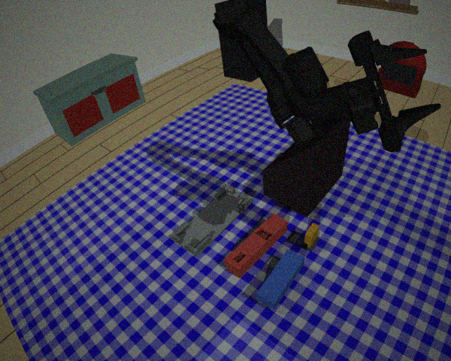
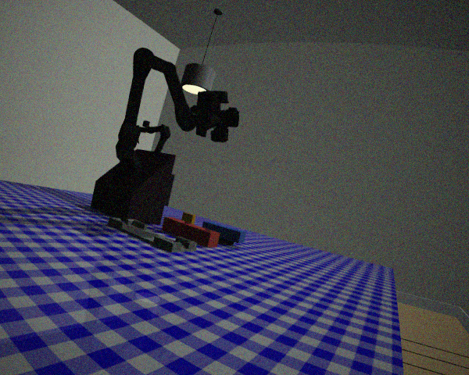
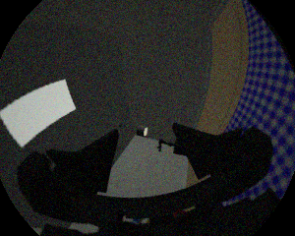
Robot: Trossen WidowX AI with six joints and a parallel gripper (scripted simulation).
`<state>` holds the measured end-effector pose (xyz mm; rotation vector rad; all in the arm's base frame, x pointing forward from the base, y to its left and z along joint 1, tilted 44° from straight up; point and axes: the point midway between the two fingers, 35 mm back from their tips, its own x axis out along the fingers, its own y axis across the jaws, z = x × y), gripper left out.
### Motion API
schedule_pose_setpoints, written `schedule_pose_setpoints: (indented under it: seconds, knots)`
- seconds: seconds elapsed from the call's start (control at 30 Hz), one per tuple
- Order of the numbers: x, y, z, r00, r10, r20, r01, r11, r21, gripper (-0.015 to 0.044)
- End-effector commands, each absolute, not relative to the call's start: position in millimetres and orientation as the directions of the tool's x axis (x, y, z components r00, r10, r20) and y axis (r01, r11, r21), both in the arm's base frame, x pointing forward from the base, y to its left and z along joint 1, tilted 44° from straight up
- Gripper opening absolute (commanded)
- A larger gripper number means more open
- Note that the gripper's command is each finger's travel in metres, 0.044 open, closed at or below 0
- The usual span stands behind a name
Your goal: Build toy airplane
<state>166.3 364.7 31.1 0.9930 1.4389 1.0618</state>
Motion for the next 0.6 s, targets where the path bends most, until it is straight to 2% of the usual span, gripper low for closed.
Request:
schedule_pose_setpoints:
  seconds: [0.0,0.07,0.17,0.33,0.4,0.57]
  knots:
    - [166.3,364.7,31.1,-0.114,0.959,-0.258,0.036,0.264,0.964,0.0426]
    - [175.4,363.1,24.8,-0.077,0.954,-0.291,0.043,0.295,0.955,0.0440]
    - [211.8,349.7,-2.6,0.066,0.897,-0.437,0.082,0.431,0.898,0.0440]
    - [262.0,303.4,-47.7,0.244,0.678,-0.693,0.177,0.671,0.720,0.0440]
    - [275.5,279.2,-61.8,0.281,0.561,-0.779,0.218,0.753,0.621,0.0440]
    - [290.5,232.2,-79.4,0.301,0.333,-0.893,0.282,0.864,0.417,0.0440]
